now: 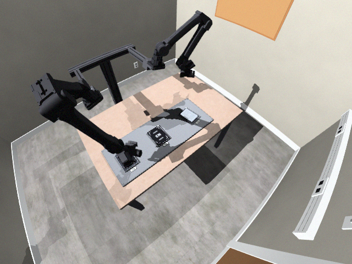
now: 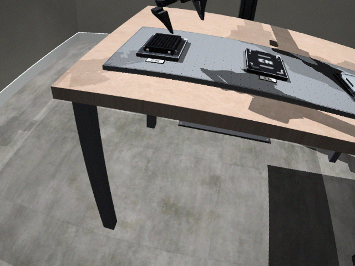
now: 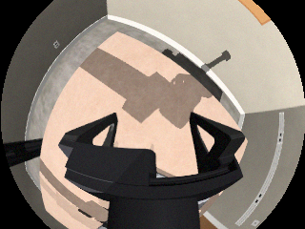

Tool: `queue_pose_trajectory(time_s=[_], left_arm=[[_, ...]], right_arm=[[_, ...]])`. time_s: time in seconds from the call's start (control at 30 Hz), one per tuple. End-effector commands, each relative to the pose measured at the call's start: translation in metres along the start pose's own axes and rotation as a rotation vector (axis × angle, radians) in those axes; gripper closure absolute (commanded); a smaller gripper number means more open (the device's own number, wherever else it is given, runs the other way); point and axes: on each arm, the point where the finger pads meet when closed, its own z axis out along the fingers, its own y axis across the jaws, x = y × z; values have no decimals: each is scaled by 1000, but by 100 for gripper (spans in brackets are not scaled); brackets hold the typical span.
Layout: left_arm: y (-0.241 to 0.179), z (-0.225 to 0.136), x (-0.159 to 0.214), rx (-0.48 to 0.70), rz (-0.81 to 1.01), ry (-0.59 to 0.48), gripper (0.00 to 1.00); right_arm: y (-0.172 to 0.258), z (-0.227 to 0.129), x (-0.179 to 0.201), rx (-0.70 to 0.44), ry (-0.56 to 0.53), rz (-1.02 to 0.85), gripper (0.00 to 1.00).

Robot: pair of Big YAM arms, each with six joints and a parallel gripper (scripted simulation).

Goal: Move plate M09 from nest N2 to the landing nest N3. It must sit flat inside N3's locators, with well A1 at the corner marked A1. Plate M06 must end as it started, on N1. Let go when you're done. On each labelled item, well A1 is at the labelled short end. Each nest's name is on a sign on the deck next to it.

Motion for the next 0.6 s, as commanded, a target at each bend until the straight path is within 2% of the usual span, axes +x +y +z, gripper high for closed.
queue_pose_trajectory(time_s=[0.0,0.2,0.27,0.57], left_arm=[[5,-23,34,49,-26,19,0],[-1,-50,82,133,-16,64,0],[-1,-50,82,133,-16,64,0],[-15,-87,161,273,-6,128,0]], right_arm=[[2,16,-1,86,-8,233,0],[-10,28,4,234,-45,463,0],[-10,28,4,234,-45,463,0],[-25,36,12,447,-201,859,0]])
